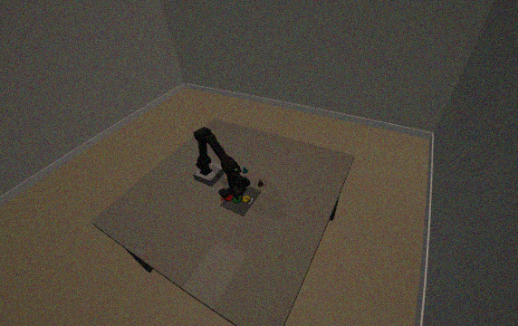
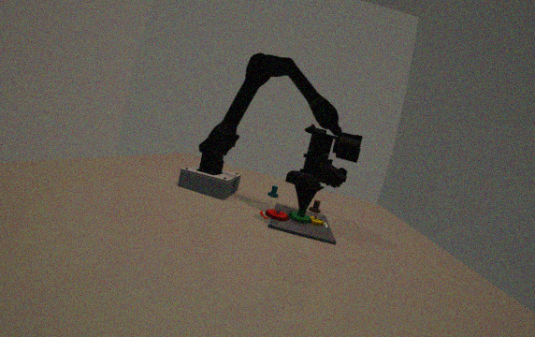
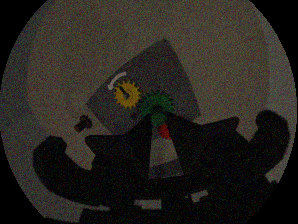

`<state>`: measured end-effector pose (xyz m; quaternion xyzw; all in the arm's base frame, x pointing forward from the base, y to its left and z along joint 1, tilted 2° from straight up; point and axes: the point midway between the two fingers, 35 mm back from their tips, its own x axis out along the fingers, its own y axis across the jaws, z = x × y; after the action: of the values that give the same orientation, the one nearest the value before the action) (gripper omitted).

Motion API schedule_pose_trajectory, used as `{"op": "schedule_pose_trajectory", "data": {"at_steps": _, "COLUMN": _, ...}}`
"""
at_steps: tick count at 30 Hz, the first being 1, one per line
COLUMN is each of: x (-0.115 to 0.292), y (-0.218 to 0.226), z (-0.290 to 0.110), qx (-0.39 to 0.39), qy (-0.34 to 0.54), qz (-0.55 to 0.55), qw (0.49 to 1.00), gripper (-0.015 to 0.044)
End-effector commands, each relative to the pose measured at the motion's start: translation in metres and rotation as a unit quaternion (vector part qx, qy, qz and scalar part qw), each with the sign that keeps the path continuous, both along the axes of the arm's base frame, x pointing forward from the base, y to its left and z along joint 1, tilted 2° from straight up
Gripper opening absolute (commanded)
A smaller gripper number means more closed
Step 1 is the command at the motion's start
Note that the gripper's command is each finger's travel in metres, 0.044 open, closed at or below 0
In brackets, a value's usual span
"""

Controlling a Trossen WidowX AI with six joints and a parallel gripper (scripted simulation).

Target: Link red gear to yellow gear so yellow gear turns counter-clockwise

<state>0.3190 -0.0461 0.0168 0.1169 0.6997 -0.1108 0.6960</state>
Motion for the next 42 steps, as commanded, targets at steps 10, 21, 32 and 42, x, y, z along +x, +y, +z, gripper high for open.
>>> {"op": "schedule_pose_trajectory", "data": {"at_steps": 10, "x": 0.0000, "y": 0.0007, "z": -0.0026, "qx": 0.000, "qy": 0.002, "qz": 0.049, "qw": 0.999, "gripper": 0.0000}}
{"op": "schedule_pose_trajectory", "data": {"at_steps": 21, "x": -0.0008, "y": -0.0001, "z": -0.0037, "qx": 0.000, "qy": 0.001, "qz": 0.134, "qw": 0.991, "gripper": 0.0000}}
{"op": "schedule_pose_trajectory", "data": {"at_steps": 32, "x": 0.0001, "y": 0.0007, "z": -0.0049, "qx": 0.000, "qy": 0.002, "qz": 0.097, "qw": 0.995, "gripper": 0.0000}}
{"op": "schedule_pose_trajectory", "data": {"at_steps": 42, "x": -0.0011, "y": 0.0000, "z": -0.0061, "qx": 0.000, "qy": 0.003, "qz": 0.006, "qw": 1.000, "gripper": 0.0000}}
